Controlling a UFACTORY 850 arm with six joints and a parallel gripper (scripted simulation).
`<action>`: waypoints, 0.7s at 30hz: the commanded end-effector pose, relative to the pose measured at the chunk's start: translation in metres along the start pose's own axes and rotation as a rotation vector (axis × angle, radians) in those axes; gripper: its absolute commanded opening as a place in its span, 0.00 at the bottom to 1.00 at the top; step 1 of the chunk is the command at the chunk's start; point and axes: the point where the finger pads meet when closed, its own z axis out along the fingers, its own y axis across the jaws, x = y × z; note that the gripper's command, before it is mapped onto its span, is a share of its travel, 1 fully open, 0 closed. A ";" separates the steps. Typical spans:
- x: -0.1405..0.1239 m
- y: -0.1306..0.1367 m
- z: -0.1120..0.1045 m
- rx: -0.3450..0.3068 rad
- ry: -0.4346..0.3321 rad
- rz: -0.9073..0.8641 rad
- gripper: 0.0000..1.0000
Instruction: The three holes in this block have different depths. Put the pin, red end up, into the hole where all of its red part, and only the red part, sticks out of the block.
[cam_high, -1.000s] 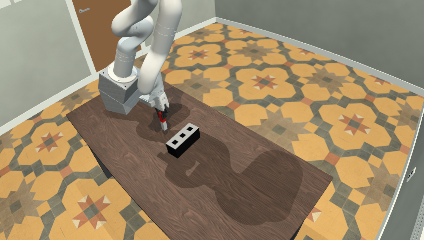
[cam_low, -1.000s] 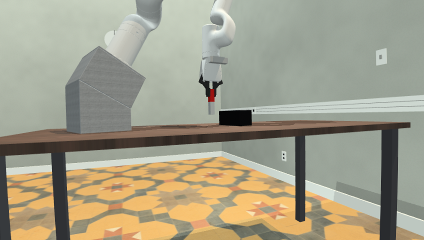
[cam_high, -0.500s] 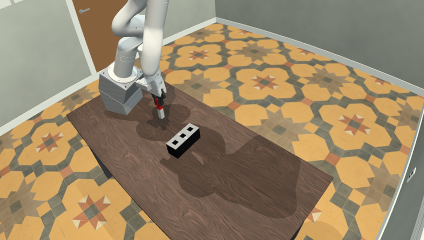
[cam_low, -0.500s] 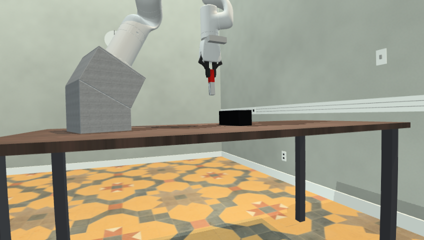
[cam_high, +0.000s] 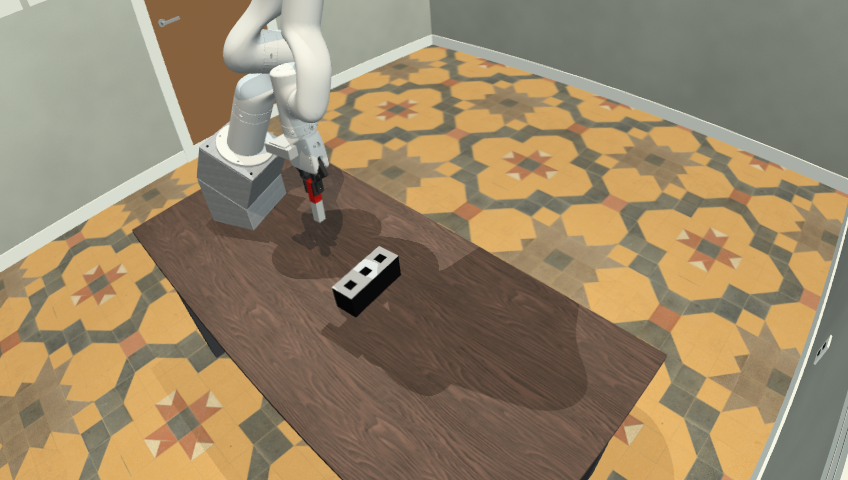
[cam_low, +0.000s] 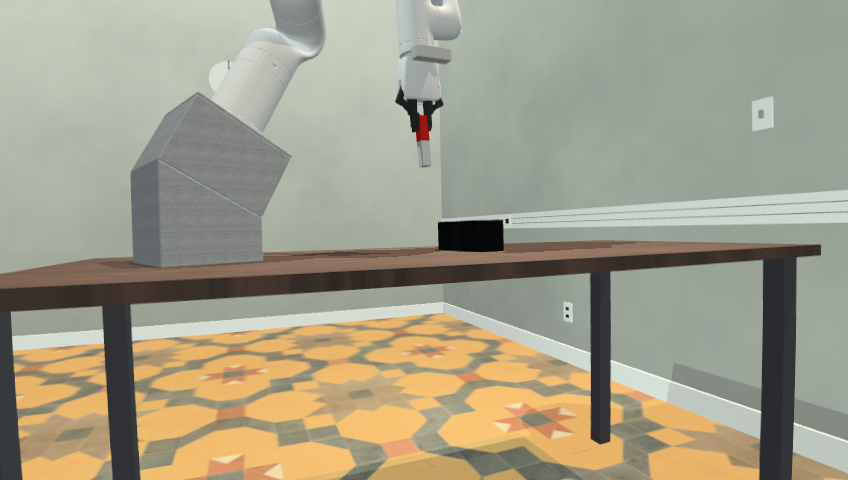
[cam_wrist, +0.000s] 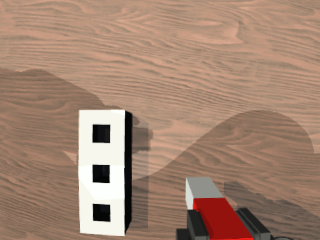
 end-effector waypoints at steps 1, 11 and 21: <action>0.000 -0.001 -0.001 -0.019 -0.008 0.002 0.00; 0.000 -0.001 0.000 -0.032 -0.033 0.007 0.00; 0.027 -0.068 0.003 -0.032 -0.033 0.006 0.00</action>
